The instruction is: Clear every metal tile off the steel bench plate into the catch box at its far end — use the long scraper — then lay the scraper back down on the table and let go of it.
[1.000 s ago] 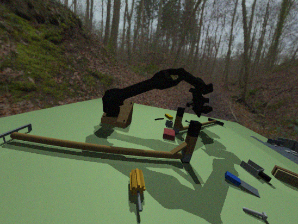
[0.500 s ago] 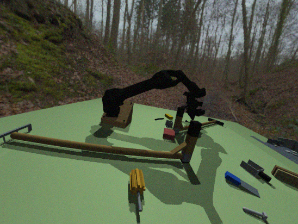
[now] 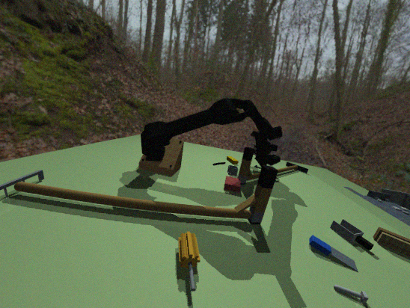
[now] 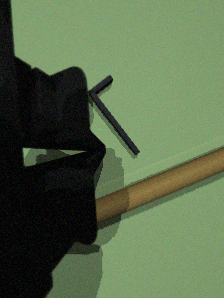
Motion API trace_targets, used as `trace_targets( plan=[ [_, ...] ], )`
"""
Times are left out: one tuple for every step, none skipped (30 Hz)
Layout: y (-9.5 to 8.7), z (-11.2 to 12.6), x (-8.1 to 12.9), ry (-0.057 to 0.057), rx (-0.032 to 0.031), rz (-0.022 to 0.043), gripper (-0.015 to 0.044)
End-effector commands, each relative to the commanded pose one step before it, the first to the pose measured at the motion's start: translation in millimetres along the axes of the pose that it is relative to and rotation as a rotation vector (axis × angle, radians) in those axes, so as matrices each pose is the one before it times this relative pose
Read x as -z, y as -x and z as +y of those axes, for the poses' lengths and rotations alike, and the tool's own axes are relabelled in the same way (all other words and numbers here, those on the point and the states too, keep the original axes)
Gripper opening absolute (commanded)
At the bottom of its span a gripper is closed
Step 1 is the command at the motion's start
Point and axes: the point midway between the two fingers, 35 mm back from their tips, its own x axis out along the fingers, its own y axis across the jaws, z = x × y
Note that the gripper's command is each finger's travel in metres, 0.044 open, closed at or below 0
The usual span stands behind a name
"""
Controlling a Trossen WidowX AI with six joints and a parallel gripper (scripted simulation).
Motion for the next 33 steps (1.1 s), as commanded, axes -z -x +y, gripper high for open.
trace_targets(
  plan=[
    [-1.18,-2.16,-1.14,0.0011,0.00335,-0.0048,0.0],
    [-0.16,-0.85,-0.37,-0.0003,0.00011,-0.00031,0.0],
    [-0.16,-0.86,-0.37,-0.0003,0.00011,-0.00032,0.0],
    [-0.16,-0.86,-0.36,-0.0003,0.00011,-0.00032,0.0],
    [-0.16,-0.86,-0.36,-0.0003,0.00012,-0.00032,0.0],
    [-0.16,-0.86,-0.36,-0.0003,0.00012,-0.00032,0.0],
    [-0.16,-0.87,-0.36,-0.0003,0.00012,-0.00032,0.0],
    [-0.16,-0.87,-0.36,-0.0003,0.00012,-0.00032,0.0],
    [-0.16,-0.87,-0.35,-0.0003,0.00013,-0.00031,0.0],
    [-0.16,-0.87,-0.35,-0.0003,0.00013,-0.00031,0.0],
    [-0.16,-0.87,-0.35,-0.0003,0.00013,-0.00031,0.0],
    [-0.16,-0.87,-0.35,-0.0003,0.00013,-0.00031,0.0],
    [-0.16,-0.87,-0.35,-0.0003,0.00014,-0.00031,0.0],
    [-0.16,-0.88,-0.35,-0.0003,0.00014,-0.00031,0.0],
    [-0.16,-0.88,-0.34,-0.0003,0.00014,-0.00031,0.0],
    [-0.16,-0.88,-0.34,-0.0003,0.00015,-0.00031,0.0],
    [-0.16,-0.88,-0.34,-0.0003,0.00015,-0.00031,0.0],
    [-0.16,-0.88,-0.34,-0.0003,0.00015,-0.00031,0.0],
    [-0.16,-0.88,-0.34,-0.0003,0.00015,-0.00031,0.0],
    [-0.16,-0.88,-0.33,-0.0003,0.00016,-0.00031,0.0],
    [-0.16,-0.89,-0.33,-0.0003,0.00016,-0.00031,0.0],
    [-0.16,-0.89,-0.33,-0.0003,0.00016,-0.00031,0.0],
    [-0.16,-0.89,-0.33,-0.0003,0.00016,-0.00031,0.0],
    [-0.16,-0.89,-0.33,-0.0003,0.00017,-0.00031,0.0],
    [-0.16,-0.89,-0.32,-0.0003,0.00017,-0.00031,0.0],
    [-0.16,-0.89,-0.32,-0.0003,0.00017,-0.00031,0.0],
    [-0.16,-0.89,-0.32,-0.0003,0.00018,-0.00031,0.0],
    [-0.16,-0.9,-0.32,-0.0003,0.00018,-0.00031,0.0],
    [-0.16,-0.9,-0.32,-0.0003,0.00018,-0.00031,0.0],
    [-0.16,-0.9,-0.31,-0.0003,0.00018,-0.00031,0.0],
    [-0.16,-0.9,-0.31,-0.0003,0.00019,-0.00031,0.0],
    [-0.16,-0.9,-0.31,-0.0003,0.00019,-0.00031,0.0],
    [-0.16,-0.9,-0.31,-0.0003,0.00019,-0.00031,0.0]
  ],
)
